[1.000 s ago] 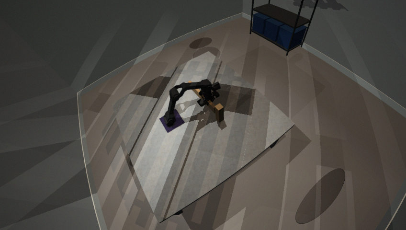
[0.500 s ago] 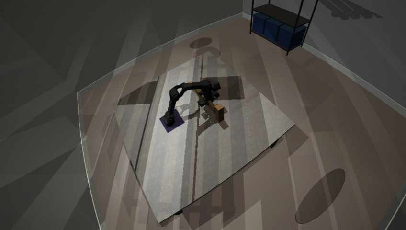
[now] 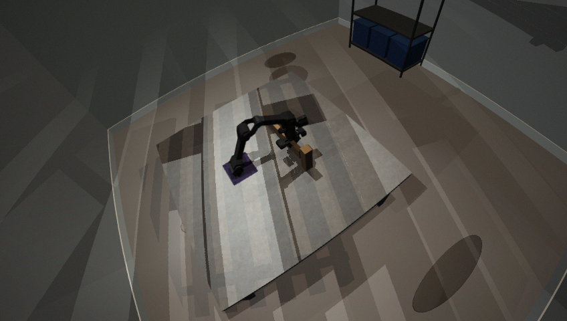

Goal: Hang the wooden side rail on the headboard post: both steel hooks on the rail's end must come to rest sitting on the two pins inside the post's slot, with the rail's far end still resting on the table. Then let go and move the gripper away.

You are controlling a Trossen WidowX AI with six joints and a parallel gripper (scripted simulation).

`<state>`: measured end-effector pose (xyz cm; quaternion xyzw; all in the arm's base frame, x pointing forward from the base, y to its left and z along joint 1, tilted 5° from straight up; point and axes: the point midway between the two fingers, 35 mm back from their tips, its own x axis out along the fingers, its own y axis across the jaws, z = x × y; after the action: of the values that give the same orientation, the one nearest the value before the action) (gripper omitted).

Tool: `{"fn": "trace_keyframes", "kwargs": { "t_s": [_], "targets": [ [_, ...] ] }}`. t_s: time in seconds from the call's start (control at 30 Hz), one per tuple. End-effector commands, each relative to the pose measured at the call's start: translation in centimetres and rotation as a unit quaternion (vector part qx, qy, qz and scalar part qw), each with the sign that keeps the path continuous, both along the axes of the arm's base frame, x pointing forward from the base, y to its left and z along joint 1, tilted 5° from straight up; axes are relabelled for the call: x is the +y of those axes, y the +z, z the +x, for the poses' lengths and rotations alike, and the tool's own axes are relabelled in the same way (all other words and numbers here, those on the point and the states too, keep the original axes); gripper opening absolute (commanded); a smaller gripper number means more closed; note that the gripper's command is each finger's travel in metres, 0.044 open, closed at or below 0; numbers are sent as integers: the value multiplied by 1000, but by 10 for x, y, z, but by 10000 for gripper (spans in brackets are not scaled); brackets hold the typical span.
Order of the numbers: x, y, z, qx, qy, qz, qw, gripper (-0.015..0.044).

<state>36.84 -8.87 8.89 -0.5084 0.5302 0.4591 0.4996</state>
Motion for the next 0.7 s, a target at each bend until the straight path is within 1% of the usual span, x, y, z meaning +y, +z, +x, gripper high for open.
{"fn": "trace_keyframes", "kwargs": {
  "t_s": [0.0, 0.67],
  "targets": [
    [-1, 3, 1, -3, 2, -3, 1000, 0],
    [-3, 4, 2, -3, 2, -3, 1000, 0]
  ]
}}
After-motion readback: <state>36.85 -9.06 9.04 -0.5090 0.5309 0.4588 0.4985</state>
